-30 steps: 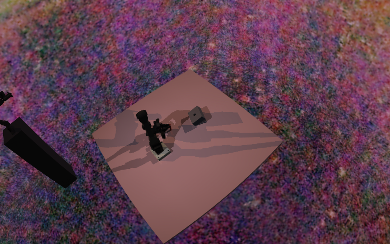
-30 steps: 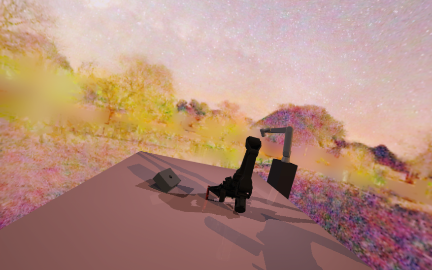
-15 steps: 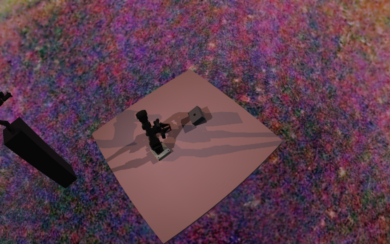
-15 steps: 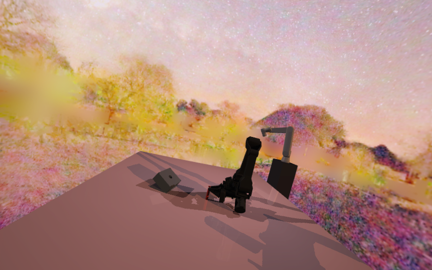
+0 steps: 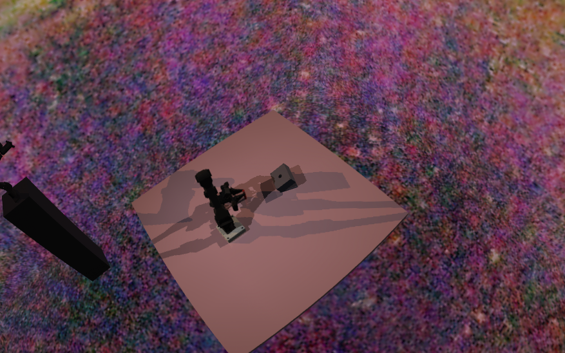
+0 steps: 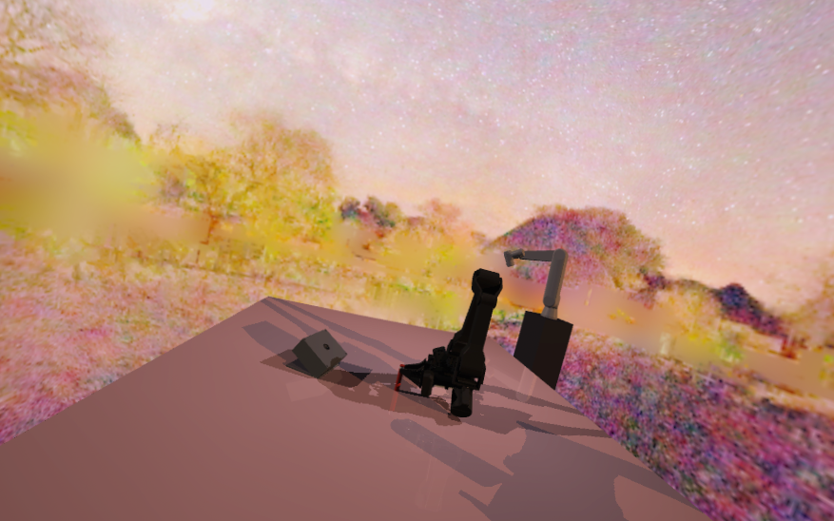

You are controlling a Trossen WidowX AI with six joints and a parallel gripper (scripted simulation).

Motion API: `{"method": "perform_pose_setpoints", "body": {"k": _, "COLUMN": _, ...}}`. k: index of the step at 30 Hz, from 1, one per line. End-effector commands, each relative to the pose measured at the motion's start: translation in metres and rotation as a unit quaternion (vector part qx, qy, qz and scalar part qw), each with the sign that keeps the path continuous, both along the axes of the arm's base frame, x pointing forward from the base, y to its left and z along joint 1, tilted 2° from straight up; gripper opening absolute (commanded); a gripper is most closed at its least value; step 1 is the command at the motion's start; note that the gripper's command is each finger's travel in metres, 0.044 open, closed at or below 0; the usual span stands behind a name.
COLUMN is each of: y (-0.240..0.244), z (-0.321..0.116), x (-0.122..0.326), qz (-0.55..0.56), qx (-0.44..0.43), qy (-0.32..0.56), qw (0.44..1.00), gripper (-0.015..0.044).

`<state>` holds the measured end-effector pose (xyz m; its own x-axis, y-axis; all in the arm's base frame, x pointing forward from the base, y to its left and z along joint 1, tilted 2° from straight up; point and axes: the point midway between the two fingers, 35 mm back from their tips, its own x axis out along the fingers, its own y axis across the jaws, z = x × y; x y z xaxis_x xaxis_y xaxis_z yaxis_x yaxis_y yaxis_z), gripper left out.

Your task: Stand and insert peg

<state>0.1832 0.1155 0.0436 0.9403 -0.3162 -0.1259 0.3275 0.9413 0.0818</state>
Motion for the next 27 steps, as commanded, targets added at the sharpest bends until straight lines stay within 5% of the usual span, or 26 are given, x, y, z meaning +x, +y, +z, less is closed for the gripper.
{"method": "perform_pose_setpoints", "body": {"k": 1, "y": 0.0, "z": 0.0, "x": 0.0, "qz": 0.0, "qx": 0.0, "qy": 0.0, "qw": 1.0, "gripper": 0.013}}
{"method": "perform_pose_setpoints", "body": {"k": 13, "y": 0.0, "z": 0.0, "x": 0.0, "qz": 0.0, "qx": 0.0, "qy": 0.0, "qw": 1.0, "gripper": 0.044}}
{"method": "perform_pose_setpoints", "body": {"k": 21, "y": 0.003, "z": 0.007, "x": 0.001, "qz": 0.0, "qx": 0.0, "qy": 0.0, "qw": 1.0, "gripper": 0.044}}
{"method": "perform_pose_setpoints", "body": {"k": 27, "y": 0.014, "z": 0.077, "x": 0.006, "qz": 0.0, "qx": 0.001, "qy": 0.0, "qw": 1.0, "gripper": 0.044}}
